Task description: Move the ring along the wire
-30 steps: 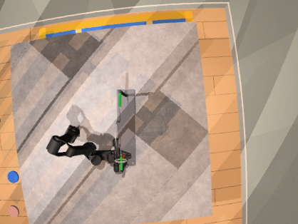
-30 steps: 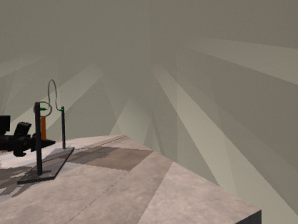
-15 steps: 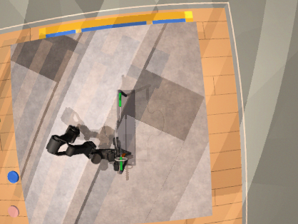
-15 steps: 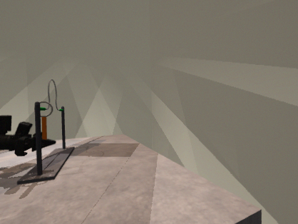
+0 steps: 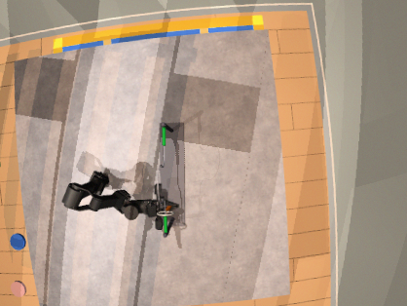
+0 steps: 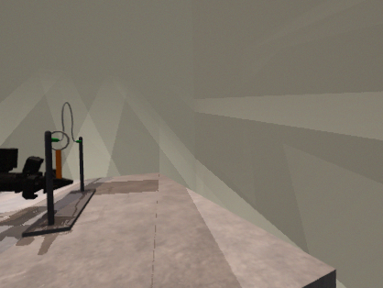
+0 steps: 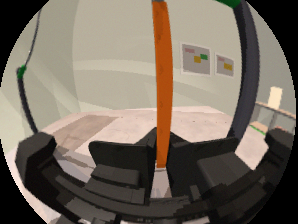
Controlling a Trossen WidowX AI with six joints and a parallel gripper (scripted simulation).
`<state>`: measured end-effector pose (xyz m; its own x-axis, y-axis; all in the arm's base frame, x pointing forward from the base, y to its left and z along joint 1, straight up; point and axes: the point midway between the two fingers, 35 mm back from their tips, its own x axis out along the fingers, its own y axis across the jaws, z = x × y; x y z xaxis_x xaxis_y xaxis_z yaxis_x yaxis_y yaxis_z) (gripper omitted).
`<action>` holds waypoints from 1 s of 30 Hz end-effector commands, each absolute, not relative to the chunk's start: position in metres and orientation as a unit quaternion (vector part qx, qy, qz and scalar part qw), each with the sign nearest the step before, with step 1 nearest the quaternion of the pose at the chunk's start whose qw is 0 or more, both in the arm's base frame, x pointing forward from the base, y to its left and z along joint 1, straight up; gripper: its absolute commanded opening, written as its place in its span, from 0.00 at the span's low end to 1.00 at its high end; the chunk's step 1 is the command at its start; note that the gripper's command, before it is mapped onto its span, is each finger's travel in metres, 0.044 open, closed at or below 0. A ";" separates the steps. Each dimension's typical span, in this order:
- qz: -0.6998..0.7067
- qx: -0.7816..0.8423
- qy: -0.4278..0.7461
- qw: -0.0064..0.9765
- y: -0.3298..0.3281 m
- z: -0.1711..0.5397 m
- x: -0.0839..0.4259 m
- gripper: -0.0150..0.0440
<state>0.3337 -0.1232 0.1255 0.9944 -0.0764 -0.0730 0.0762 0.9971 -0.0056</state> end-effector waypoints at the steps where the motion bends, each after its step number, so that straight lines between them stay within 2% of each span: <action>1: -0.039 0.002 0.035 0.999 -0.119 0.126 0.334 0.00; 17: -0.037 0.046 0.032 0.998 -0.092 0.127 0.336 0.00; 30: -0.031 0.148 0.027 0.988 -0.052 0.134 0.340 0.00</action>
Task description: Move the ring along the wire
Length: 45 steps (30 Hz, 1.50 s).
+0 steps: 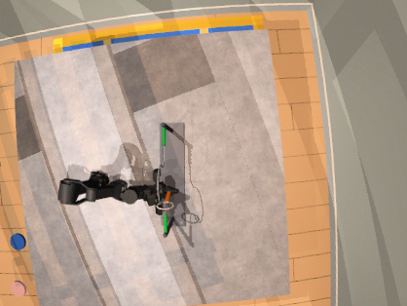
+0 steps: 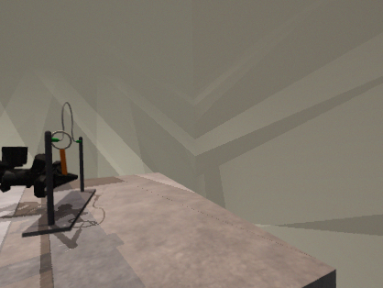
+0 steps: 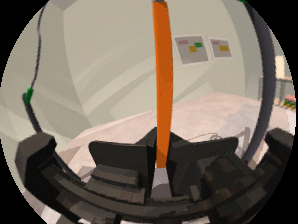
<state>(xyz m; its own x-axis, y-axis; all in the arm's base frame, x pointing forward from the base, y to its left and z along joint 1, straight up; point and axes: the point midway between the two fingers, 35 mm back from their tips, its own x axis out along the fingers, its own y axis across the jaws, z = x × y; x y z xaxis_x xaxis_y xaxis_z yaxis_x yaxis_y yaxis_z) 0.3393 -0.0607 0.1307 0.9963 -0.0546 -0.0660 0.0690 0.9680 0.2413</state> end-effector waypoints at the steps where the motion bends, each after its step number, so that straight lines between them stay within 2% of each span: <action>1: -0.030 0.156 0.026 0.987 -0.049 0.134 0.340 0.00; 11: -0.023 0.254 0.025 0.966 -0.016 0.149 0.341 0.00; 27: 0.018 0.377 0.097 0.921 0.021 0.178 0.322 0.00; 45: 0.124 0.548 0.204 0.802 0.054 0.244 0.283 0.00</action>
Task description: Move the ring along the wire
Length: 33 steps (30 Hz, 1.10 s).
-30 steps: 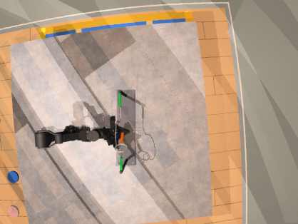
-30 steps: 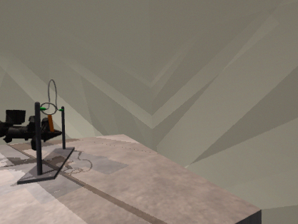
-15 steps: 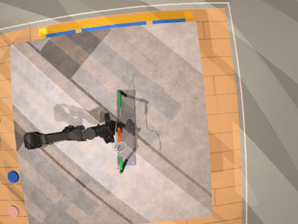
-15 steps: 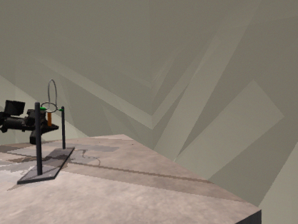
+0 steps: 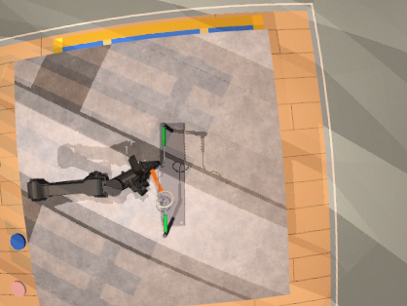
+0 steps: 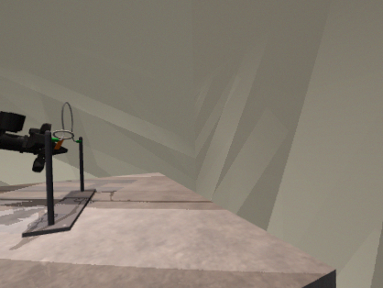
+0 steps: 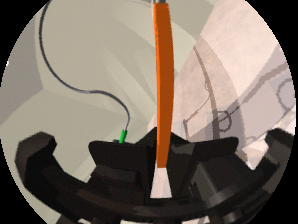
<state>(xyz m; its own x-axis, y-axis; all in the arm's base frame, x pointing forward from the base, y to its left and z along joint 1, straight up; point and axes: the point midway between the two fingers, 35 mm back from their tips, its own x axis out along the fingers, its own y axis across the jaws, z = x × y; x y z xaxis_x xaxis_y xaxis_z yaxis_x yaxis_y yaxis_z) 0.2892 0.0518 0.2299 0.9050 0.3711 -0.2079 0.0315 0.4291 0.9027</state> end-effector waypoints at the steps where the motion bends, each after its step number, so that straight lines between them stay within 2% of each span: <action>1: 0.130 0.554 0.208 0.796 0.055 0.247 0.281 0.00; 33: 0.191 0.732 0.176 0.630 0.060 0.334 0.277 0.00</action>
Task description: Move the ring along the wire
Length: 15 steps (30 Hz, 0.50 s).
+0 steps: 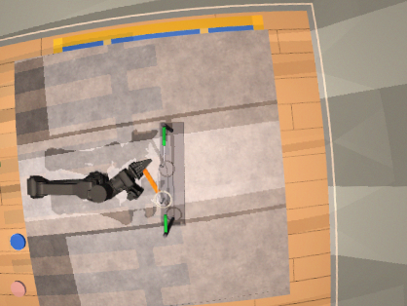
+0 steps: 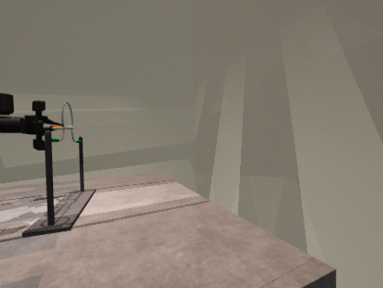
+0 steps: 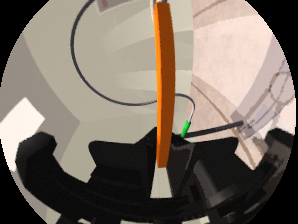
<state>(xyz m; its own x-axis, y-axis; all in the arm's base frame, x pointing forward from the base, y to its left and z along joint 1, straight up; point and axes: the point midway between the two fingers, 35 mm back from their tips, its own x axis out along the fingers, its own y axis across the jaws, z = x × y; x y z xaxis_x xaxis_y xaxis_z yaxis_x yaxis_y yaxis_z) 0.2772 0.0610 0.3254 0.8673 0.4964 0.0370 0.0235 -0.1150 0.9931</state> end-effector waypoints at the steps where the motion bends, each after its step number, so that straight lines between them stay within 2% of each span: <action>1: 0.192 0.736 0.175 0.626 0.060 0.337 0.276 0.00; 15: 0.188 0.739 0.181 0.621 0.055 0.352 0.276 0.00</action>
<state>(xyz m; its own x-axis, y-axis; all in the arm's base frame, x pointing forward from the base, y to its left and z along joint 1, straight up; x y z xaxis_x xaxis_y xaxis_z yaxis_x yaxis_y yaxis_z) 0.2765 0.0551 0.3478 0.8656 0.4974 0.0570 0.0376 -0.1782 0.9833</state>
